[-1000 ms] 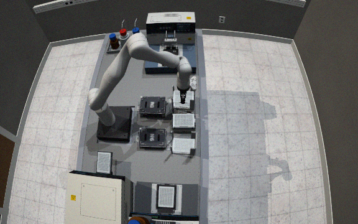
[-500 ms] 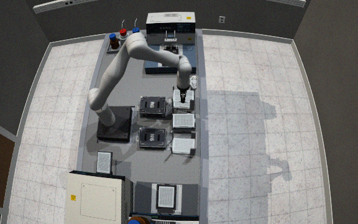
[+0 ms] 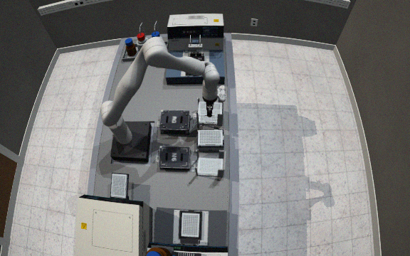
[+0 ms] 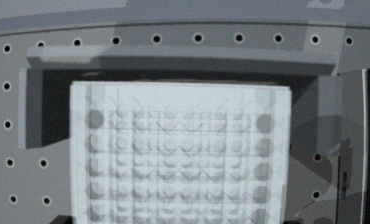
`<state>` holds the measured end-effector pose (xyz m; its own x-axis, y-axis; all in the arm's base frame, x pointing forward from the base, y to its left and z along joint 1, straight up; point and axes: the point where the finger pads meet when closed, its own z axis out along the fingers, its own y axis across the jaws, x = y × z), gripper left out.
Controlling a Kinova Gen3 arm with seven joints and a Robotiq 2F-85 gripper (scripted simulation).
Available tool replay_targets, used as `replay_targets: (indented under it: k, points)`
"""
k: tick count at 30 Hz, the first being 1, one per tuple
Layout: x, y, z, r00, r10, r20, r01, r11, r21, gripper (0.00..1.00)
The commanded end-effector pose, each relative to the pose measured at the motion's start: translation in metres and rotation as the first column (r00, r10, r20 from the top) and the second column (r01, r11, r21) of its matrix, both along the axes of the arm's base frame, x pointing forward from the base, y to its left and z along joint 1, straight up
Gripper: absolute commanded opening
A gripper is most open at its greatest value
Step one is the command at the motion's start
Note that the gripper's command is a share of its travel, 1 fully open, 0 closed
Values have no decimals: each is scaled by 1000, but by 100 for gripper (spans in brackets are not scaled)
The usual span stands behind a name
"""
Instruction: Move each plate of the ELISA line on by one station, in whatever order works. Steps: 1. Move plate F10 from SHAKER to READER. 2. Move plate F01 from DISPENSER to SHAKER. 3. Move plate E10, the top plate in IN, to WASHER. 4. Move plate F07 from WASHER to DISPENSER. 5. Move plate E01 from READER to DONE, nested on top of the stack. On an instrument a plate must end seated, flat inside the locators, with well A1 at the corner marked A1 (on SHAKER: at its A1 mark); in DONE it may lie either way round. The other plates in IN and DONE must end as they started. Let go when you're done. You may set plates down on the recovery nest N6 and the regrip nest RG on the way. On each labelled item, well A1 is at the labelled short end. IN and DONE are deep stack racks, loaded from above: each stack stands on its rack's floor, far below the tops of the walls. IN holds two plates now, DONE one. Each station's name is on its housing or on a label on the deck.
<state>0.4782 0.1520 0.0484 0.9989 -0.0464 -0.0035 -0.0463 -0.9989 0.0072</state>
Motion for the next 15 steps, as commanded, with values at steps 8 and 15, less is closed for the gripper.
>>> replay_targets:
  k: [8, 15]
  points:
    - [1, 0, 10, 1000, -3, 3, 3, 1000, -2, 94]
    - [1, 0, 14, 1000, -3, 3, 3, 1000, -2, 94]
